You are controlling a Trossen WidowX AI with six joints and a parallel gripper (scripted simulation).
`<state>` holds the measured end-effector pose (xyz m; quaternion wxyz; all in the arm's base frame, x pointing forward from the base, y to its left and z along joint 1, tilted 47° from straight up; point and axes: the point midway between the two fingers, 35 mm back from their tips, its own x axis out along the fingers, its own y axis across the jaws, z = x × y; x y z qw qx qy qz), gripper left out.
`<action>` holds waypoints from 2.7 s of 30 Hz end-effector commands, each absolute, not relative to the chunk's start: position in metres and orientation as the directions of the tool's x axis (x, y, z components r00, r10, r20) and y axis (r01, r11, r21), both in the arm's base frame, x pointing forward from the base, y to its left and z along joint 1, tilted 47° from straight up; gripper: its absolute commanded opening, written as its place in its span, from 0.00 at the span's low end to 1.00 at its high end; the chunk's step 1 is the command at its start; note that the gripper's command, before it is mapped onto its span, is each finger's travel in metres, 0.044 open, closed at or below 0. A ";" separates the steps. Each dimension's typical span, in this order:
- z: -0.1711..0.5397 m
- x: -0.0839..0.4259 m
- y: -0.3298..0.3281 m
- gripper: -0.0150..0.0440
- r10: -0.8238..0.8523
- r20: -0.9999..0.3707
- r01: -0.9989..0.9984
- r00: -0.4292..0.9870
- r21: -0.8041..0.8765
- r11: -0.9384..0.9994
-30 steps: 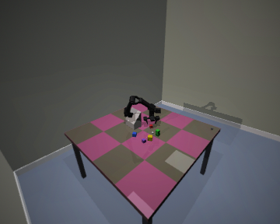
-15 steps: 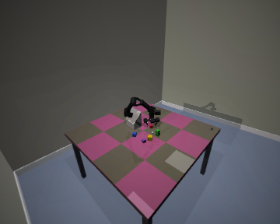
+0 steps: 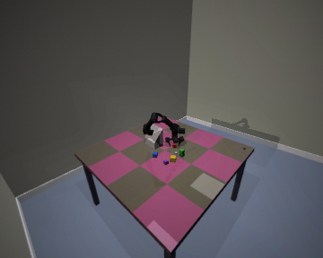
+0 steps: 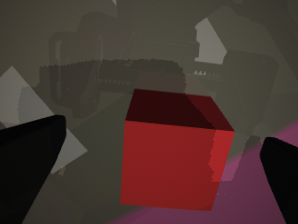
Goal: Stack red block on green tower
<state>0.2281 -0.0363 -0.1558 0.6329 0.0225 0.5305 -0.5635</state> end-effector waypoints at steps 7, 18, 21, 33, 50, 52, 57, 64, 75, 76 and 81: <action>-0.155 0.227 -0.037 0.96 -0.693 -0.694 0.733 -0.196 -0.573 0.366; -0.155 0.227 -0.037 0.50 -0.693 -0.694 0.733 -0.196 -0.573 0.366; -0.155 0.227 -0.037 0.47 -0.693 -0.694 0.733 -0.196 -0.573 0.366; -0.135 0.234 -0.015 0.25 -0.692 -0.695 0.734 -0.196 -0.572 0.367; -0.081 0.249 0.040 0.25 -0.690 -0.697 0.733 -0.196 -0.571 0.369; -0.076 0.251 0.045 0.25 -0.690 -0.697 0.733 -0.196 -0.571 0.369; -0.075 0.251 0.046 0.25 -0.690 -0.697 0.733 -0.196 -0.571 0.369; -0.073 0.257 0.044 0.25 -0.688 -0.699 0.733 -0.195 -0.570 0.370; -0.063 0.308 0.027 0.25 -0.683 -0.705 0.734 -0.190 -0.564 0.377; -0.062 0.313 0.025 0.25 -0.683 -0.705 0.735 -0.190 -0.564 0.377; -0.056 0.334 0.013 0.25 -0.684 -0.705 0.735 -0.189 -0.563 0.377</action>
